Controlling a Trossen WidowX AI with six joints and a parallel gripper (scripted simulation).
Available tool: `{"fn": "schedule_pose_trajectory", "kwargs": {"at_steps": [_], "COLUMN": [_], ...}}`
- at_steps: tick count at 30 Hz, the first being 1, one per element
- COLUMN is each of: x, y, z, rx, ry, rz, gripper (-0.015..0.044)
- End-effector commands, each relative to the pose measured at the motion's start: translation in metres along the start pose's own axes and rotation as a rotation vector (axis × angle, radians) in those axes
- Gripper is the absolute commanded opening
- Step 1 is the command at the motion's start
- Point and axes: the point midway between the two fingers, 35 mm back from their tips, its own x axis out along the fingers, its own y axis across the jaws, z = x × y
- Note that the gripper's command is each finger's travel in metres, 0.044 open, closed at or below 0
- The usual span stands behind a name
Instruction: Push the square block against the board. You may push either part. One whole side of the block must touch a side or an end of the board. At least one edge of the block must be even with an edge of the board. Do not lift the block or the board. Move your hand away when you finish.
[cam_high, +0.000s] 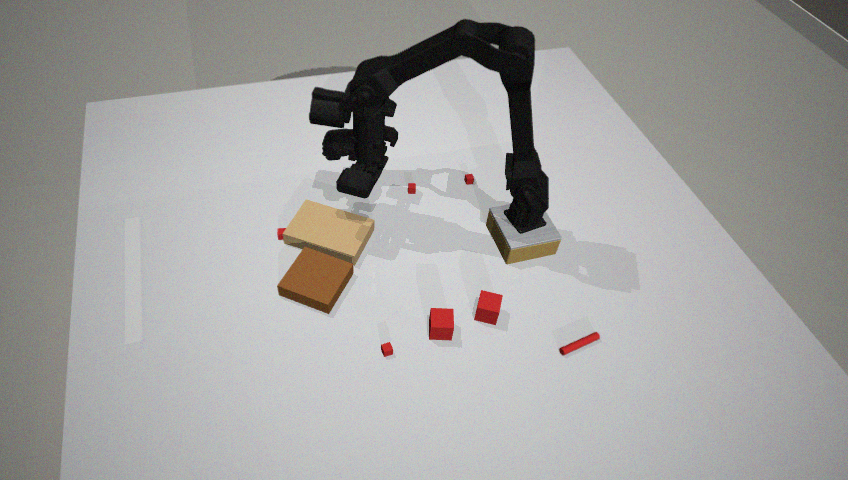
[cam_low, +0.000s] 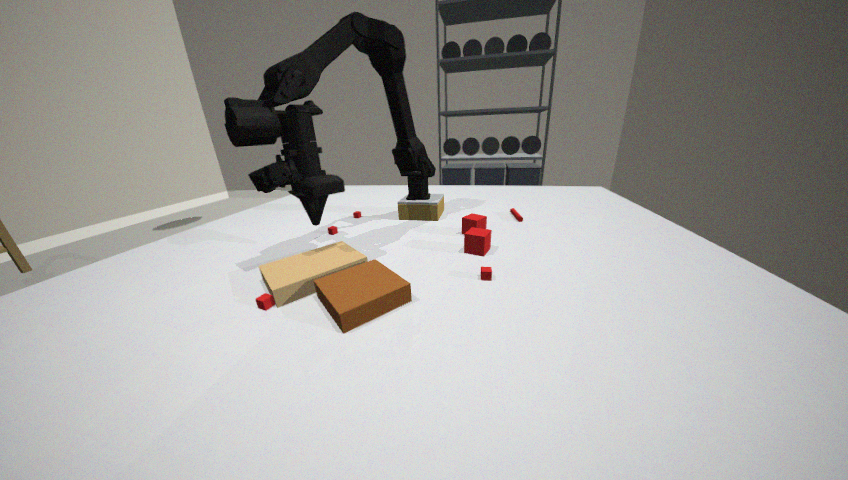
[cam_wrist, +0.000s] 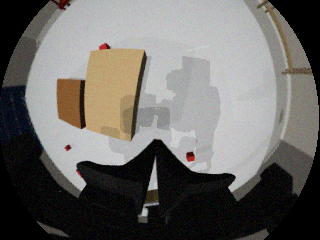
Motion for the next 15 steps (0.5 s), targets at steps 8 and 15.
{"fn": "schedule_pose_trajectory", "kwargs": {"at_steps": [8,15], "x": [0.0002,0.0006], "y": [0.0049,0.005], "z": [-0.0029,-0.0029], "rx": [-0.393,-0.399], "ry": [-0.001,-0.001], "rz": [0.002,0.002], "gripper": [0.0,0.0]}}
